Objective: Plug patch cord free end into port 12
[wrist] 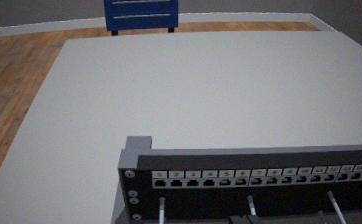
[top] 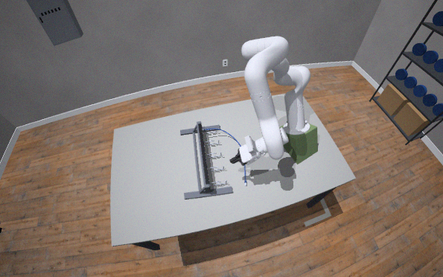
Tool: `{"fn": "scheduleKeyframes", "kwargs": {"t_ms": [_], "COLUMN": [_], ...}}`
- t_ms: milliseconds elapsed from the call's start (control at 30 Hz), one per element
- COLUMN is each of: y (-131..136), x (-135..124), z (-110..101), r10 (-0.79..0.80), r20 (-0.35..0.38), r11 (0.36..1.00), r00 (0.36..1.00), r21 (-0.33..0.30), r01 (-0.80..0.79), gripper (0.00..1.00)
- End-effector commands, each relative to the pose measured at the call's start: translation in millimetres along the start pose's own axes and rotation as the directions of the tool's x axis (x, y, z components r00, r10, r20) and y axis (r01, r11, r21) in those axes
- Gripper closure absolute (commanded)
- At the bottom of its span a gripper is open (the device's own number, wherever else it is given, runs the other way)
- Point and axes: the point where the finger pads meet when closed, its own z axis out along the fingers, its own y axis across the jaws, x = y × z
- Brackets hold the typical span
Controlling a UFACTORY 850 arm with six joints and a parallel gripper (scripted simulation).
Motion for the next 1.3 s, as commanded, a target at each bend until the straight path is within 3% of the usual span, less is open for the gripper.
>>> {"fn": "scheduleKeyframes", "kwargs": {"t_ms": [0,200,1267], "y": [0,0,0], "x": [1,1,1], "z": [12,22,23], "r10": [0.001,0.001,0.001], "r20": [-0.002,-0.002,-0.002], "r11": [1.0,1.0,1.0], "r00": [1.0,1.0,1.0], "r21": [0.001,0.001,0.001], "r01": [-0.001,-0.001,-0.001], "gripper": [1.0,1.0,1.0]}}
